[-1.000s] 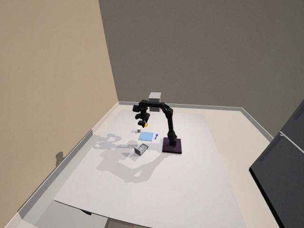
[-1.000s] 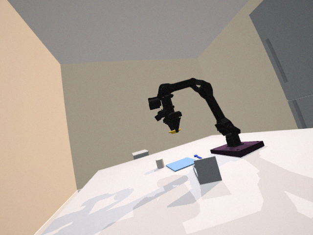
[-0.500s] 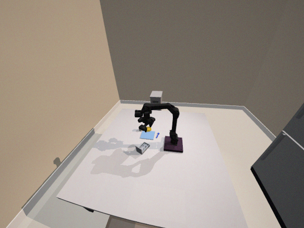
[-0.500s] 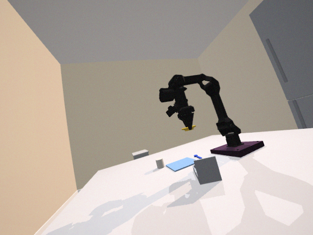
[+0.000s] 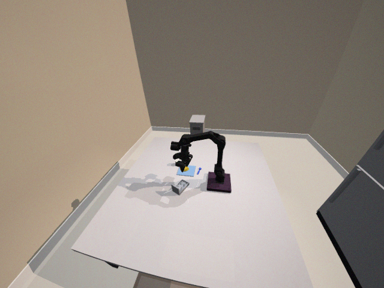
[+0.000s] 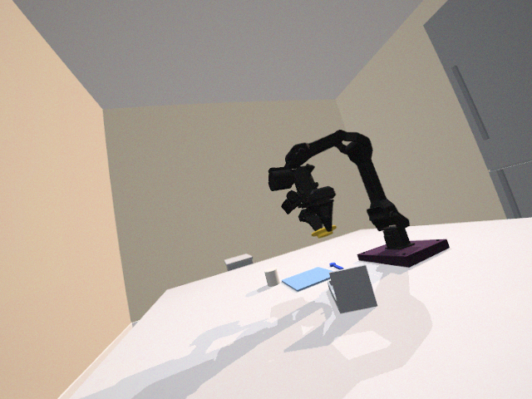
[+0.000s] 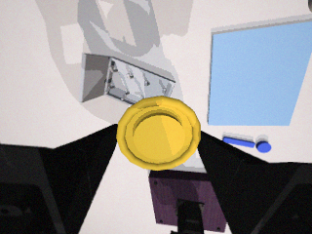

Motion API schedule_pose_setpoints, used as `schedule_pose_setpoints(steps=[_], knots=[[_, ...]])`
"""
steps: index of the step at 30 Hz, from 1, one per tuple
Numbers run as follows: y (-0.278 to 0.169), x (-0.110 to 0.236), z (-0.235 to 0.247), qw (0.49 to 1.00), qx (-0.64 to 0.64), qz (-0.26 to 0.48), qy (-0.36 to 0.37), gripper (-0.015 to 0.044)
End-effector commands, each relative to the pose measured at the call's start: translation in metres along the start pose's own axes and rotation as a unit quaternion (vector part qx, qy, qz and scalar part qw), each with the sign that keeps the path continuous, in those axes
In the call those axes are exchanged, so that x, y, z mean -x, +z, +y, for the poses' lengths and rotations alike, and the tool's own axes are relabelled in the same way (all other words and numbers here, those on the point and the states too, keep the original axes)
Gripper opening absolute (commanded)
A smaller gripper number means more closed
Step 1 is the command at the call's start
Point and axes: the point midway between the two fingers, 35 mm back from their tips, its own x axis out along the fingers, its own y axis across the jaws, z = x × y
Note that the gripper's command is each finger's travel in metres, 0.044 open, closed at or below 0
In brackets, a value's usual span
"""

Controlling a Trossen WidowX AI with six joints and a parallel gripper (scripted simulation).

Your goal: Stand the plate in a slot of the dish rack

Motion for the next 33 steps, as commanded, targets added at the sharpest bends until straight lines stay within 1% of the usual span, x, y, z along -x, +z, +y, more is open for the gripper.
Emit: schedule_pose_setpoints(steps=[1, 9, 17, 25, 33], knots=[[0.004, -0.014, -0.001, 0.999, 0.034, 0.002, 0.039, 0.0000], [0.011, -0.034, 0.001, 0.986, 0.114, -0.018, 0.119, 0.0000], [0.016, -0.051, 0.002, 0.960, 0.195, -0.060, 0.192, 0.0000], [0.018, -0.063, 0.002, 0.920, 0.273, -0.119, 0.253, 0.0000], [0.017, -0.070, 0.000, 0.868, 0.346, -0.194, 0.300, 0.0000]])
